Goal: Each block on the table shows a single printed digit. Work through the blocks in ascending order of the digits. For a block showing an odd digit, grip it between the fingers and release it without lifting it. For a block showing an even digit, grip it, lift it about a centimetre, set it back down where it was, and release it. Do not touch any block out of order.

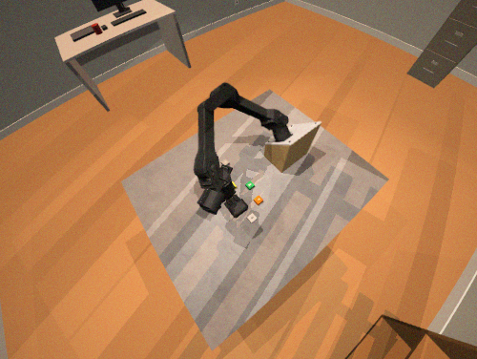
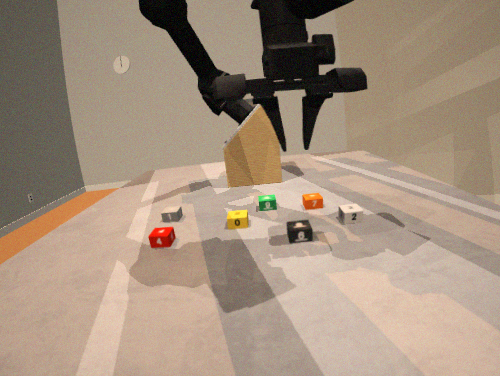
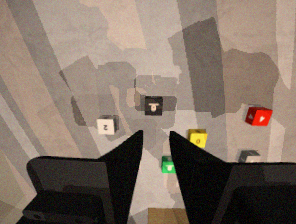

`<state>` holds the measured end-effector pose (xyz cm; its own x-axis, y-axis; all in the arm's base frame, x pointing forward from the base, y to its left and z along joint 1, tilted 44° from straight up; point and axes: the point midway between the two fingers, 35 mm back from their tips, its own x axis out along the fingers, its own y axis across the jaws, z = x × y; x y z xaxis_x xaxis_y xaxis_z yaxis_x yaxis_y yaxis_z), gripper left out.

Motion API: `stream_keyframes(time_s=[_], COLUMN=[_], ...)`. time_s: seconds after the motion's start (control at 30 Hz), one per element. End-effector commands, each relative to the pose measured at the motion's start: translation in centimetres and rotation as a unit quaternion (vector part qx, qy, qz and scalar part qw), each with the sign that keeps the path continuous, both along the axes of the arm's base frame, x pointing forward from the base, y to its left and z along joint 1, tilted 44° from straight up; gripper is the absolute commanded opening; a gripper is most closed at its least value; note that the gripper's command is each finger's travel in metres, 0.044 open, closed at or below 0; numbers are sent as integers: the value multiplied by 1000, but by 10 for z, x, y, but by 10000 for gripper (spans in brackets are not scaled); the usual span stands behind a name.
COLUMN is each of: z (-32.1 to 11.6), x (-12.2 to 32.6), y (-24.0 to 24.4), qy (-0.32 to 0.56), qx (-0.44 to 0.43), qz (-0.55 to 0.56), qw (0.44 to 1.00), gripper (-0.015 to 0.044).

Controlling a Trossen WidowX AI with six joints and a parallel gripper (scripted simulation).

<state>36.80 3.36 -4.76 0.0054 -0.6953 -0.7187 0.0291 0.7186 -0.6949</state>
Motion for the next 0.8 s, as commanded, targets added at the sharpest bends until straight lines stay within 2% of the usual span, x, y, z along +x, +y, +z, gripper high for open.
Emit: stream_keyframes(time_s=[0.0, 0.23, 0.43, 0.63, 0.77], z=[-10, -32, -33, -89, -91], x=[-28, -123, -133, -133, -133], y=[16, 35, 35, -20, -23], qy=[4, 6, 6, 6, 6], qx=[5, 4, 3, 2, 1], qz=[2, 1, 1, 1, 1], qw=[1000, 1000, 1000, 1000, 1000], gripper=[120, 120, 120, 278, 383])
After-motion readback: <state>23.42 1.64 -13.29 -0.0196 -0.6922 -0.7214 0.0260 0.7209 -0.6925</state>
